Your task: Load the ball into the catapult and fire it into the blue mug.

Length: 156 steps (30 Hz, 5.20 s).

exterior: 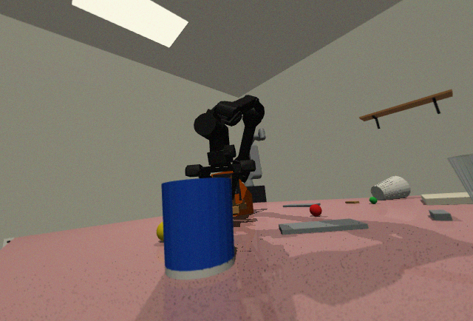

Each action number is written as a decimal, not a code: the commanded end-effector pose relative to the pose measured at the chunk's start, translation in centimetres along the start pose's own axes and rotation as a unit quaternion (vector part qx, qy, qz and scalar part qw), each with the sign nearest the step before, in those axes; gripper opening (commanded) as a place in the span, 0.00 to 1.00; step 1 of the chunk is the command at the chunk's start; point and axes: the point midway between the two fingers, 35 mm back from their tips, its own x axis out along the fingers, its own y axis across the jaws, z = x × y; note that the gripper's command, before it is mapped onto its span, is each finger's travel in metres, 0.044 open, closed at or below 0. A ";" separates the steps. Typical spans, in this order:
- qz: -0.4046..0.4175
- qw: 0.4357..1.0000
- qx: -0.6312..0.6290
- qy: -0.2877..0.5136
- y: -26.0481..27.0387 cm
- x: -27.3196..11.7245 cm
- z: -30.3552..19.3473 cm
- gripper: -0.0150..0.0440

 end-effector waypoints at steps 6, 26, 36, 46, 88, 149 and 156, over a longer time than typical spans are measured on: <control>0.002 1.000 0.002 -0.001 0.1 1.4 0.0 0.25; 0.001 1.000 0.000 0.001 0.1 3.1 -0.1 0.30; 0.001 1.000 0.000 0.001 0.1 3.1 -0.1 0.74; -0.001 1.000 0.002 0.000 -0.1 -5.8 0.1 1.00; -0.012 0.970 -0.244 -0.008 18.2 -3.2 -1.1 0.76; 0.012 0.928 -0.372 0.001 25.7 5.7 -4.3 0.39; 0.011 0.928 -0.371 0.000 25.7 4.0 -4.0 0.25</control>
